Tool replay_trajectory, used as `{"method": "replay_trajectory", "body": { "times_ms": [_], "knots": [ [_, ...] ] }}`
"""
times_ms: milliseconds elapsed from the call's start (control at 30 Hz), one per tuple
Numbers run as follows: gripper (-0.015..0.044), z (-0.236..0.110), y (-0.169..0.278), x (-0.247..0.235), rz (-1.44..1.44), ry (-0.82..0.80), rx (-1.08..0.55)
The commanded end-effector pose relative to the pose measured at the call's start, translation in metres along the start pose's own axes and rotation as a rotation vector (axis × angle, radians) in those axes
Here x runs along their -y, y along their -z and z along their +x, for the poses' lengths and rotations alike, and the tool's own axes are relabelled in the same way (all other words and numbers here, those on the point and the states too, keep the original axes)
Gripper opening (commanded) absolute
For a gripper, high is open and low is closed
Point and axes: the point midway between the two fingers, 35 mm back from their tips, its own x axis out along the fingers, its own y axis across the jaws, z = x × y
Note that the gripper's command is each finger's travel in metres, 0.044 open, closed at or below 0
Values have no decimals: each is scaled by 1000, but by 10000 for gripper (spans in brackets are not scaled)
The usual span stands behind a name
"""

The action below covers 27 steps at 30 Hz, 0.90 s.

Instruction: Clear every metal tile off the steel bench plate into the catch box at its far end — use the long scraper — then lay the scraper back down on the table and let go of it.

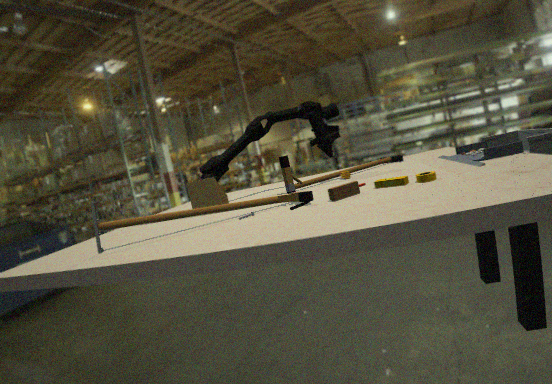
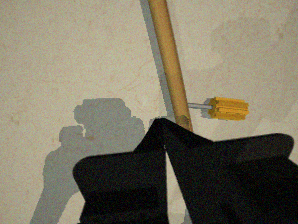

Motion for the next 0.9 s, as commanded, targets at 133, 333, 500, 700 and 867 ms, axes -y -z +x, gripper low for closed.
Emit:
{"method": "replay_trajectory", "body": {
  "times_ms": [133,333,500,700,867],
  "knots": [
    [0,-30,1,-21,-8,1,11],
    [0,-22,1,-20,-1,3,9],
    [0,-12,1,-19,9,6,8],
    [0,1,2,-18,21,9,6],
    [0,12,4,-18,31,12,5]
  ]
}}
